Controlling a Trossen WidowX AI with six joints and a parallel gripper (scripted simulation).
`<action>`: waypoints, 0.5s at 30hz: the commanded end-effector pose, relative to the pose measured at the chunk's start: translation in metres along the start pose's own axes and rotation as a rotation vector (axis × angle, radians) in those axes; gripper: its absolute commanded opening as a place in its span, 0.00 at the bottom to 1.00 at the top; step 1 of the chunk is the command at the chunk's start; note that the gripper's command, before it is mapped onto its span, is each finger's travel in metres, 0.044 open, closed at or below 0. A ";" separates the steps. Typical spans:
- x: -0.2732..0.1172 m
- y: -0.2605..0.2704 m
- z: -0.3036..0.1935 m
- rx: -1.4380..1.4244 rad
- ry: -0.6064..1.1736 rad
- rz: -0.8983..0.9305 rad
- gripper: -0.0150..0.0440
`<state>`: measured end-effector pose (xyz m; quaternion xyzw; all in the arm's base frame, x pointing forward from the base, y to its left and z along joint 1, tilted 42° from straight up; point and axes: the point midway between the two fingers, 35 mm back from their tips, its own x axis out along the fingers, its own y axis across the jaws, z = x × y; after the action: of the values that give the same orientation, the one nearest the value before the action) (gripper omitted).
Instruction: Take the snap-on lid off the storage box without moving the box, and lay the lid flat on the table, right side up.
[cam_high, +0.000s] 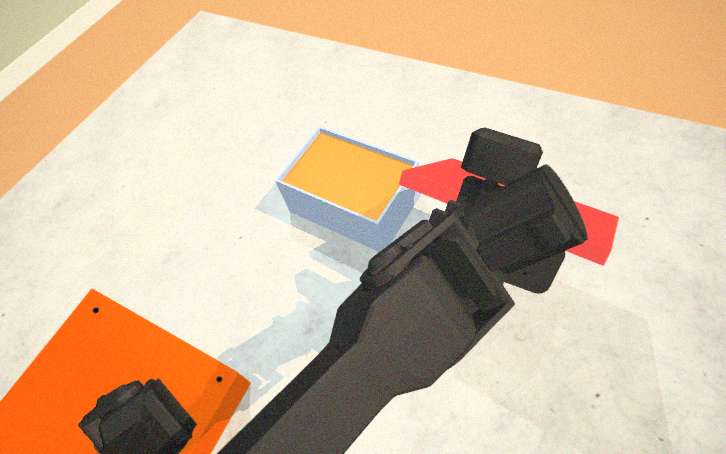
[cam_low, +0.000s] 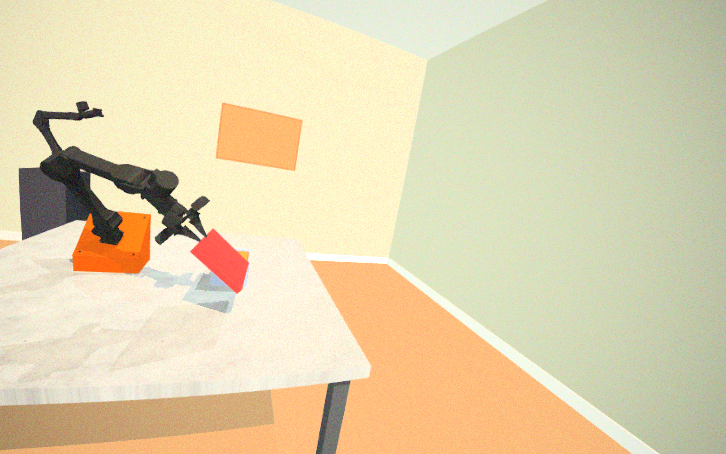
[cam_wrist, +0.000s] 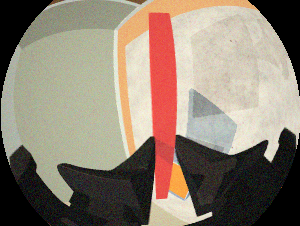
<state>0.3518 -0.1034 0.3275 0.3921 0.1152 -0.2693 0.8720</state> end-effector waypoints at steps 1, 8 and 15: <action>0.003 -0.002 -0.003 -0.005 0.005 0.011 0.25; 0.008 -0.009 -0.004 -0.006 0.005 0.011 0.25; 0.011 -0.013 -0.004 -0.006 0.004 0.011 0.25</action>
<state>0.3525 -0.1121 0.3135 0.3917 0.1153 -0.2705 0.8718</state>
